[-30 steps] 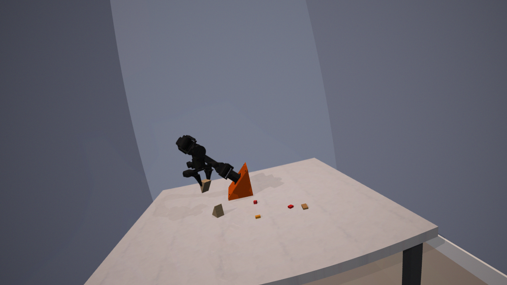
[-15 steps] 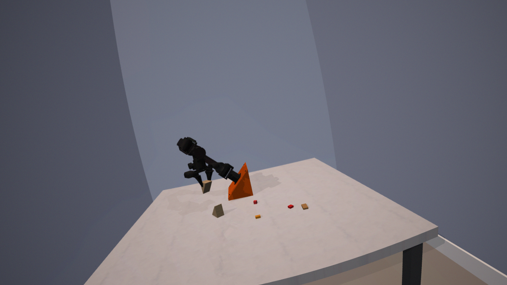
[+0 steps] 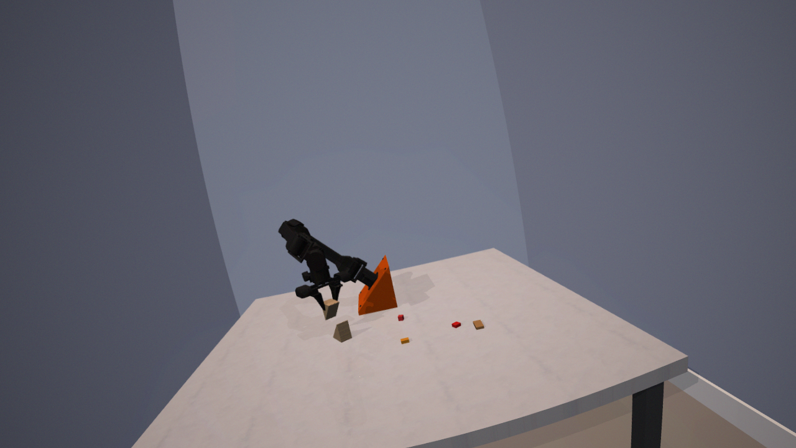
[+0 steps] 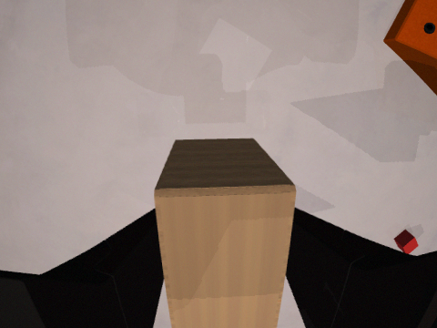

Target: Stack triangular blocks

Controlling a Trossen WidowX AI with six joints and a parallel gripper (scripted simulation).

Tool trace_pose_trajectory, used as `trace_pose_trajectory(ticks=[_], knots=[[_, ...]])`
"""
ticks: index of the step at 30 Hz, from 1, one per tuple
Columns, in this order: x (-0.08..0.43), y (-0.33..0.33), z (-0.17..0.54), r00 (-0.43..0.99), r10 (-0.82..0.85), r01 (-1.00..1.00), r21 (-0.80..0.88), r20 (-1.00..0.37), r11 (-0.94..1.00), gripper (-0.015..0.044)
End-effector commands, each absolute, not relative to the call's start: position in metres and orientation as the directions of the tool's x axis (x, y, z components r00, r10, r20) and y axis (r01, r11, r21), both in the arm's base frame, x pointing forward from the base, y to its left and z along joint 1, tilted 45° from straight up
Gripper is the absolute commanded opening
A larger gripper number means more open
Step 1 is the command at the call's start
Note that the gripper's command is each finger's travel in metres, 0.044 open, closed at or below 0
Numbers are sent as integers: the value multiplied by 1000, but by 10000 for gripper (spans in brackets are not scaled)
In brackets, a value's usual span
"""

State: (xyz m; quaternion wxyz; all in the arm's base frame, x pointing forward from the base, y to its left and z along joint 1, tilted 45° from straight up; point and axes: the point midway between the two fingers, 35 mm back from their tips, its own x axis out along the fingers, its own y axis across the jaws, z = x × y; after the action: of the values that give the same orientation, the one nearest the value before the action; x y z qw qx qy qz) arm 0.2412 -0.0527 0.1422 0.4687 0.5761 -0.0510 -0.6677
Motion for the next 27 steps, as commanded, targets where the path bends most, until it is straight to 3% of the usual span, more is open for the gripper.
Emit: trace_pose_trajectory(ticks=[1,27], knots=[[247,-56,134,95,-693,570,610,-715,-551,0],[259,-69,111,95,-699,565,616,-709,-548,0]])
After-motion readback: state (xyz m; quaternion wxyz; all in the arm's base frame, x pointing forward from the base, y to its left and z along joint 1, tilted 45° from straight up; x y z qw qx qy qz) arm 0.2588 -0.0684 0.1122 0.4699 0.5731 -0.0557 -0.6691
